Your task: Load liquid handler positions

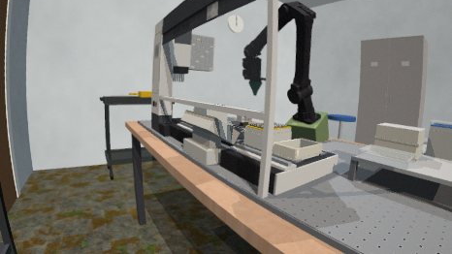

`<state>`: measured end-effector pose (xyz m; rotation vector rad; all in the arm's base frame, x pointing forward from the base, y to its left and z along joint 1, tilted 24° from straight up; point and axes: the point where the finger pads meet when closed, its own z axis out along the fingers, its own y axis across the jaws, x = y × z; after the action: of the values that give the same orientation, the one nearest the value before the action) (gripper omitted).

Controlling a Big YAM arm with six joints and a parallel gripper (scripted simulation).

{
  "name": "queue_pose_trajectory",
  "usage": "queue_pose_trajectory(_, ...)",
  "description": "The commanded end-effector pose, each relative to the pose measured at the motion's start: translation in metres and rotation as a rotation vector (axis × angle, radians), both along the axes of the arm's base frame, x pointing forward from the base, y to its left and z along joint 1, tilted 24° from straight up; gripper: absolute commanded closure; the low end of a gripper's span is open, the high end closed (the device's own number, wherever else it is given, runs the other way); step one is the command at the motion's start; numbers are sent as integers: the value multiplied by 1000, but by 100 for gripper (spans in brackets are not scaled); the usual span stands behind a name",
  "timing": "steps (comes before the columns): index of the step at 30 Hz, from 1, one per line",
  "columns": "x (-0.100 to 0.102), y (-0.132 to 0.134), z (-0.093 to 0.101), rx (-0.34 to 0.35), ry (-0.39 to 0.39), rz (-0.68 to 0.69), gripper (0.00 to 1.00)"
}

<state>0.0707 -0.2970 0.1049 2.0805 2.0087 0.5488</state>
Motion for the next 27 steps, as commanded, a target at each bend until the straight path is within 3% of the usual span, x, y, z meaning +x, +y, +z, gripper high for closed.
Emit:
queue_pose_trajectory(1, 5, -5, -4, -9, -2, -11, 100)
queue_pose_trajectory(4, 5, -5, -5, -9, -2, -11, 100)
queue_pose_trajectory(5, 3, -28, 12, -66, -3, -24, 100)
queue_pose_trajectory(8, 8, -4, -11, -8, -2, -11, 100)
queue_pose_trajectory(21, 16, -2, -28, -8, -2, -11, 100)
queue_pose_trajectory(22, 14, -26, -13, -62, -5, -23, 100)
queue_pose_trajectory(25, 18, -1, -34, -8, -2, -11, 100)
queue_pose_trajectory(27, 20, -1, -37, -8, -2, -11, 100)
